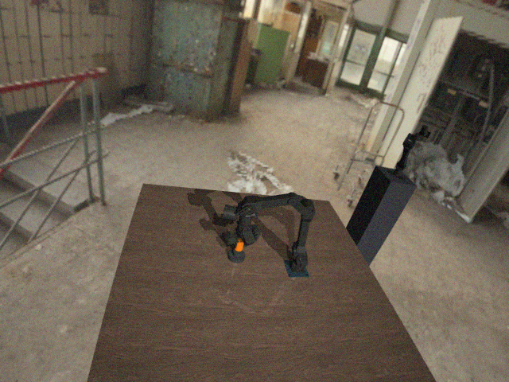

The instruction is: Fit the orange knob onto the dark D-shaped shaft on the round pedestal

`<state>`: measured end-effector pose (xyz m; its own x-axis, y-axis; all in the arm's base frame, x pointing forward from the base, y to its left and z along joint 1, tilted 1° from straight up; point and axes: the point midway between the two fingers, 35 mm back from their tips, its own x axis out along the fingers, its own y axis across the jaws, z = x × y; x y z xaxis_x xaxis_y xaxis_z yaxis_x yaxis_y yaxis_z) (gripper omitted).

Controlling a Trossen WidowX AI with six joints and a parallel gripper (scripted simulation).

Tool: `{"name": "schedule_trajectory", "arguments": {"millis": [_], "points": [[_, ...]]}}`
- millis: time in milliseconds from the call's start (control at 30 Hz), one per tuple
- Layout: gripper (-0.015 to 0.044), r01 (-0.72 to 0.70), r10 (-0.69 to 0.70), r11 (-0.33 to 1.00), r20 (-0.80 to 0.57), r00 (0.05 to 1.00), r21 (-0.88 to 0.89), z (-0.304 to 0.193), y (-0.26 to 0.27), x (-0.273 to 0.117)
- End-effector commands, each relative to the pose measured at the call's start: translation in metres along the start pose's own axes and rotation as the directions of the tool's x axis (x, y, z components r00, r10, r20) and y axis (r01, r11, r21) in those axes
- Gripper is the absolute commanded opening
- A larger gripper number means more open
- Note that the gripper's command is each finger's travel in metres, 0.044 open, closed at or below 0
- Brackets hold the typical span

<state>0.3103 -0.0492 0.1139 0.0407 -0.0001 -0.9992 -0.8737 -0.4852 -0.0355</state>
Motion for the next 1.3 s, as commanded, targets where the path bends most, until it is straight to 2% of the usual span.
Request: {"name": "schedule_trajectory", "arguments": {"millis": [0, 700, 933, 1267], "points": [[0.0, 0.002, -0.002, 1.0, 0.0, 1.0, -0.006, -0.0001, -0.0005, 0.0002], [0.0, 0.002, -0.002, 1.0, 0.0, 1.0, -0.006, -0.0006, -0.0009, -0.0044], [0.0, 0.002, -0.002, 0.979, 0.0, 1.0, -0.203, -0.0003, -0.0006, -0.0027], [0.0, 0.002, -0.002, 0.977, 0.0, 1.0, -0.214, -0.0002, -0.0008, 0.0008]]}}
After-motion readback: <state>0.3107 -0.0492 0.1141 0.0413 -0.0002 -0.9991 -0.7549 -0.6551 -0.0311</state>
